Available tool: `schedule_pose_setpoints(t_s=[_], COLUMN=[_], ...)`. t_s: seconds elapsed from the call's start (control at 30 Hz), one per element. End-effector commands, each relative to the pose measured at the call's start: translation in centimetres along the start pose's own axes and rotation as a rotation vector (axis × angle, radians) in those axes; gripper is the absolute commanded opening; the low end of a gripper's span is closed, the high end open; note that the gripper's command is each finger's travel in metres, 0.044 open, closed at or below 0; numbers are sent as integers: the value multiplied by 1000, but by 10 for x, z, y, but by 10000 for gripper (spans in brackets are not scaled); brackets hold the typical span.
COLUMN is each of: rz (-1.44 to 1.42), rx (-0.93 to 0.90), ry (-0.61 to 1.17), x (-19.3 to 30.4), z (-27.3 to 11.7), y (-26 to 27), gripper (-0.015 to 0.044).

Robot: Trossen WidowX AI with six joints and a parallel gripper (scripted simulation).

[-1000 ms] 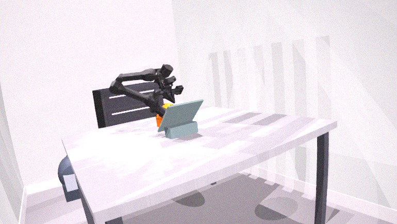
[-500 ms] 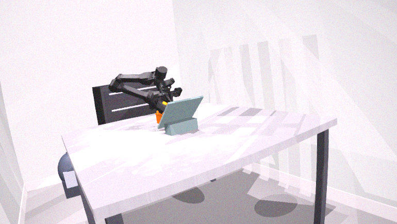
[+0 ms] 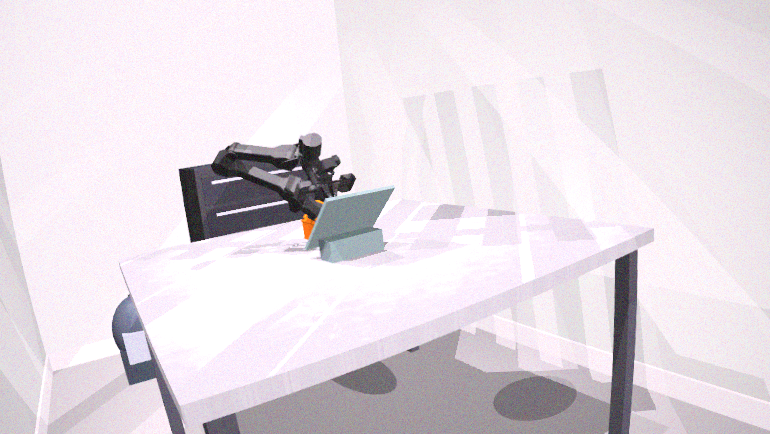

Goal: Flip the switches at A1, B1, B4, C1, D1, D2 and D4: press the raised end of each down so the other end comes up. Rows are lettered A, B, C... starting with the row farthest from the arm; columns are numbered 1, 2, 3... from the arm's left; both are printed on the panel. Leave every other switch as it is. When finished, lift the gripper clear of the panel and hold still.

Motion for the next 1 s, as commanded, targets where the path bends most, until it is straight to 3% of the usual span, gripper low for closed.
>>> schedule_pose_setpoints(t_s=[0.0,0.97], rz=[-12,-12], rx=[-2,-2], ry=[9,9], x=[3,3], z=[7,13], y=[1,1], gripper=[0,0])
Point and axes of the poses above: the point midway between the two fingers, 35 mm back from their tips, its own z axis out along the fingers, its own y axis across the jaws, x = y × z, the point moved 2 cm from there along -z, back along the fingers, and after that the axes turned 6 degrees about z, right-handed, at the moved point
